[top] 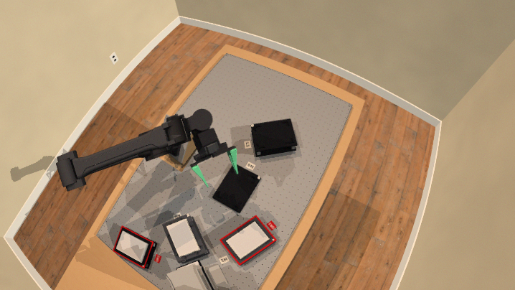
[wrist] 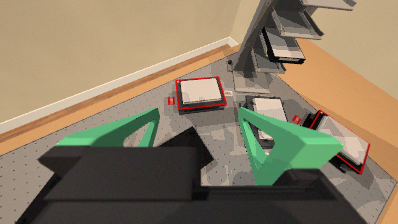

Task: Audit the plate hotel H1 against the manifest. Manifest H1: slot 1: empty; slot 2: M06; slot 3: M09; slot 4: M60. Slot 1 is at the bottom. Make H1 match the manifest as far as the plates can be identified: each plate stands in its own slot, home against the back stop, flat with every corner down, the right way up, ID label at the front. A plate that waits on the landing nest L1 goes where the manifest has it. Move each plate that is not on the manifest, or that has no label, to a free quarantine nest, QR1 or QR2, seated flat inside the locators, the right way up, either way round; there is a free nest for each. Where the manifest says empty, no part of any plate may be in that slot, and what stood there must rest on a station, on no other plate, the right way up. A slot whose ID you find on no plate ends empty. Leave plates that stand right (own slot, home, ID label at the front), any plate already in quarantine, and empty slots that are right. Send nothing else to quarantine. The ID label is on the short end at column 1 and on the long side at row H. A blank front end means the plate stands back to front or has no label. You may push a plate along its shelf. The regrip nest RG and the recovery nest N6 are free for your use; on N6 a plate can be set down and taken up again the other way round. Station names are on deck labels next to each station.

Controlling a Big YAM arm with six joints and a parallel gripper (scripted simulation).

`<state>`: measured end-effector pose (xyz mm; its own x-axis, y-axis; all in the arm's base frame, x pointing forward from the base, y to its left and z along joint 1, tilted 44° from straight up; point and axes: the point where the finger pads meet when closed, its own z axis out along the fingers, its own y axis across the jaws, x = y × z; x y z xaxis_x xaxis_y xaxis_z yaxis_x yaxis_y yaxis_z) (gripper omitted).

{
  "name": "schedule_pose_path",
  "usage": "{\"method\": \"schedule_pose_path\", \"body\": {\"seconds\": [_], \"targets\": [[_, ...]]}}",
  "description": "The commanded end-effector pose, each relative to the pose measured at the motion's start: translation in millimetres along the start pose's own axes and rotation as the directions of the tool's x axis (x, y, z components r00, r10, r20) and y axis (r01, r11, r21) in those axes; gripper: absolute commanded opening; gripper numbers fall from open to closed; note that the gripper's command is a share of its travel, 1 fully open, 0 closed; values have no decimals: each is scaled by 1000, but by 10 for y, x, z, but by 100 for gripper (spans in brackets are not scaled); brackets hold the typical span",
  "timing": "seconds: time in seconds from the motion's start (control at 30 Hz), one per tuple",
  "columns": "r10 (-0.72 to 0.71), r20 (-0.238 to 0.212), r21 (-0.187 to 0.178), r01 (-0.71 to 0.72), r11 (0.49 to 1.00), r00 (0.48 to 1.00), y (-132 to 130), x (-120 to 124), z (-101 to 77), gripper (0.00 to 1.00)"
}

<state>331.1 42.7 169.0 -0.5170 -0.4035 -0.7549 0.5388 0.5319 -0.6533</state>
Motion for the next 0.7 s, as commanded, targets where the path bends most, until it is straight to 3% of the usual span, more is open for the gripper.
{"method": "schedule_pose_path", "body": {"seconds": [0.0, 0.23, 0.27, 0.37, 0.67], "targets": [[129, 17, -21, -128, 992, 992, 144, -175, -256, 100], [150, 16, -19, -150, 988, 988, -123, -287, -124, 100], [92, 13, -17, -92, 996, 996, -159, -21, -98, 100], [101, -1, -2, -101, 995, 995, -270, -40, 25, 100], [100, 2, -1, -100, 995, 995, -467, -98, 148, 100]]}}
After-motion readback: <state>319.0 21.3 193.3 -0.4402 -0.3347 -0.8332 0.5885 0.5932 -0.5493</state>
